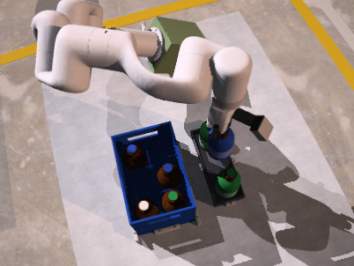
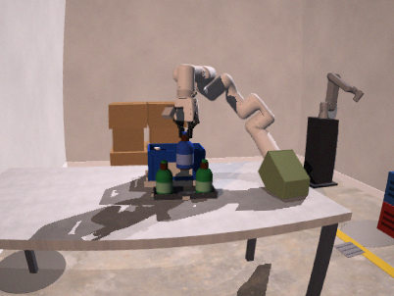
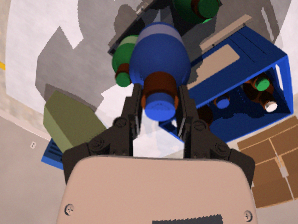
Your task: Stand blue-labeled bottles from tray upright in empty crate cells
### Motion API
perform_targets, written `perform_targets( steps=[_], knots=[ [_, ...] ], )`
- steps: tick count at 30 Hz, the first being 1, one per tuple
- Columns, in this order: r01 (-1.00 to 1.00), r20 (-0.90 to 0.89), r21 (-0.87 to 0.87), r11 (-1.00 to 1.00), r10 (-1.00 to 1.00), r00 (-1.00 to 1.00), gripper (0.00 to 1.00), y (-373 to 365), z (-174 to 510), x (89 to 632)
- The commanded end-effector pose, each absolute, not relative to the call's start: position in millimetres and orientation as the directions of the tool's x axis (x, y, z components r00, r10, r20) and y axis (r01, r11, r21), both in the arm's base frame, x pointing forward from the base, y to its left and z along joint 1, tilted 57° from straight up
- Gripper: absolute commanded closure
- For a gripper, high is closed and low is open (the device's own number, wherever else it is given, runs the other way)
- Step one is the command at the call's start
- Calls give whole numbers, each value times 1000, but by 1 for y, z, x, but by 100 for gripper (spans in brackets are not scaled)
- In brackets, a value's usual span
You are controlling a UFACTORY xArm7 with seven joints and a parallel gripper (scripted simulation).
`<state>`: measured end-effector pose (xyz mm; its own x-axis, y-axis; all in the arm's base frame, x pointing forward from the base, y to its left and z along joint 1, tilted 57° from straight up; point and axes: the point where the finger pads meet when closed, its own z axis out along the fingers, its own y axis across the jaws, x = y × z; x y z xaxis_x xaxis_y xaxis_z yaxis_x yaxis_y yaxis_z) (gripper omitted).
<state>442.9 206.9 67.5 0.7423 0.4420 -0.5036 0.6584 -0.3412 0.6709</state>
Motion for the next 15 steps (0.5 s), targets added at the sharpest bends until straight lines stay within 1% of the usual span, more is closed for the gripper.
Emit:
perform_targets(
  steps=[1, 15],
  knots=[
    [659, -501, 670, -341, 447, 741, 100, 210, 68, 443],
    [659, -501, 670, -341, 447, 741, 100, 216, 73, 442]
  ],
)
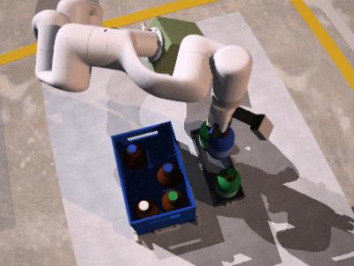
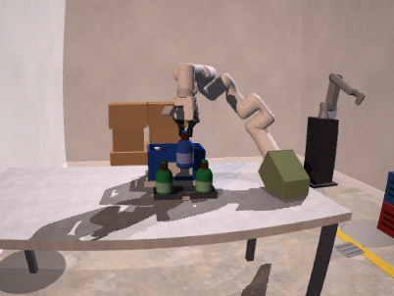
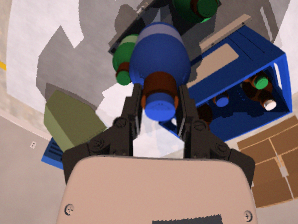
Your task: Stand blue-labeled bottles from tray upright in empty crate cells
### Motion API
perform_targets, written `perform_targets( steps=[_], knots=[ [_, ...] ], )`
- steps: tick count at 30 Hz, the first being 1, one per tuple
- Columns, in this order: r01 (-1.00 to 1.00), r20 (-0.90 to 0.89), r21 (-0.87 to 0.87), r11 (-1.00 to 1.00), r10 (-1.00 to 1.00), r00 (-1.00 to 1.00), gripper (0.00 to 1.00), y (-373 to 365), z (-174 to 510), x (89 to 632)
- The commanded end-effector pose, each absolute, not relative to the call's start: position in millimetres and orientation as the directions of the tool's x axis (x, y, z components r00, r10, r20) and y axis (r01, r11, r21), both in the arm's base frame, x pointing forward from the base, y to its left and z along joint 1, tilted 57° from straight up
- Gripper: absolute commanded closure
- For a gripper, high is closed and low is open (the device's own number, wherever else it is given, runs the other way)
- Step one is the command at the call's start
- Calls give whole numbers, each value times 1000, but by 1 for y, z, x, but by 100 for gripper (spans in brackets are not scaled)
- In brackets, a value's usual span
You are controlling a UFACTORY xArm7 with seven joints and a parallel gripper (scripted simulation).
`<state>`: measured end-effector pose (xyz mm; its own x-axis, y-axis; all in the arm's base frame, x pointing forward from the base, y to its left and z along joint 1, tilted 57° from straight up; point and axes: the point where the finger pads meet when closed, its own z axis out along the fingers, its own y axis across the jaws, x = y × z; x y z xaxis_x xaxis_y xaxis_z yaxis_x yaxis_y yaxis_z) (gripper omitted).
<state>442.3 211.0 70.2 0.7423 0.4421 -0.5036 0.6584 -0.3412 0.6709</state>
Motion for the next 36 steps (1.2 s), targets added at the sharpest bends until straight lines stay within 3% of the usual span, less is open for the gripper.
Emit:
perform_targets(
  steps=[1, 36],
  knots=[
    [659, -501, 670, -341, 447, 741, 100, 217, 73, 442],
    [659, -501, 670, -341, 447, 741, 100, 242, 90, 438]
  ],
)
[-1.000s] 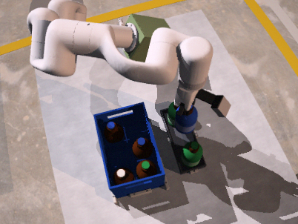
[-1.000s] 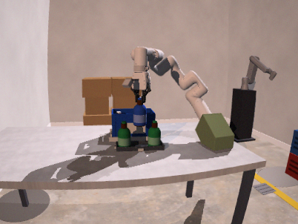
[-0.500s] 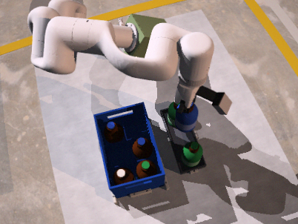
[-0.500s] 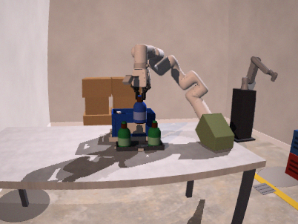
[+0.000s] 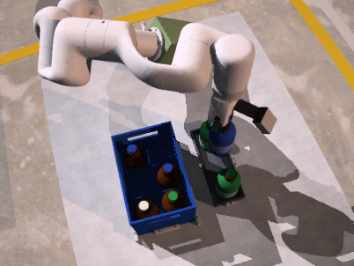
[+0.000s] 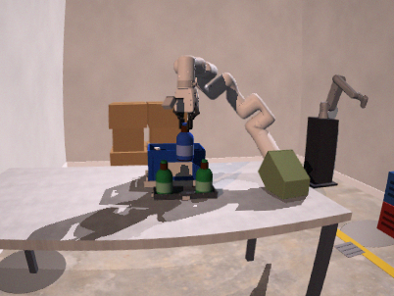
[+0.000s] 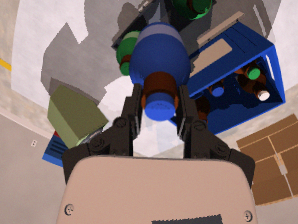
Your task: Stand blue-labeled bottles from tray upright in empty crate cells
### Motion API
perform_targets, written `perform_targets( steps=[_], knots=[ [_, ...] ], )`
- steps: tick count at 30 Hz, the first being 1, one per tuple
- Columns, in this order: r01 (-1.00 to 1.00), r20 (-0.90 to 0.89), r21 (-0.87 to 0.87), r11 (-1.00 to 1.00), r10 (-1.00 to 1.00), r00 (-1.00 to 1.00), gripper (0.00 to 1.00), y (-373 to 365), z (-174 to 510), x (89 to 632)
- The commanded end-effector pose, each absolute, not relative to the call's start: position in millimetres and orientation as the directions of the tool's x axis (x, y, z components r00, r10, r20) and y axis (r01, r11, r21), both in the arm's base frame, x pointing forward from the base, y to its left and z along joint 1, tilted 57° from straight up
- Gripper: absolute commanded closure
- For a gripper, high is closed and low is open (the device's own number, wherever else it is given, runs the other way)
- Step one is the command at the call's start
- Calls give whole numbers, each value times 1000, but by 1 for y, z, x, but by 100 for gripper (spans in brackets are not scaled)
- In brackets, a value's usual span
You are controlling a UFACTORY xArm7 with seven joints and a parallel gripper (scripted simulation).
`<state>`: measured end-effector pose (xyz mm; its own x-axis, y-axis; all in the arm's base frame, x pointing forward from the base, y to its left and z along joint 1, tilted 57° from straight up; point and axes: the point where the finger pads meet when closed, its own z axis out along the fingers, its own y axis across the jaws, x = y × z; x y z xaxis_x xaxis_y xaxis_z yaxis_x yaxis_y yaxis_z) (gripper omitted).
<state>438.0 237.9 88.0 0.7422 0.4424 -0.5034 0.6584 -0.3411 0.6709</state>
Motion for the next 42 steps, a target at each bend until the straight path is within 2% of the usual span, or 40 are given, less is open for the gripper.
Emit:
perform_targets(
  steps=[1, 42],
  knots=[
    [659, -501, 670, -341, 447, 741, 100, 242, 90, 438],
    [659, -501, 670, -341, 447, 741, 100, 253, 97, 436]
  ],
)
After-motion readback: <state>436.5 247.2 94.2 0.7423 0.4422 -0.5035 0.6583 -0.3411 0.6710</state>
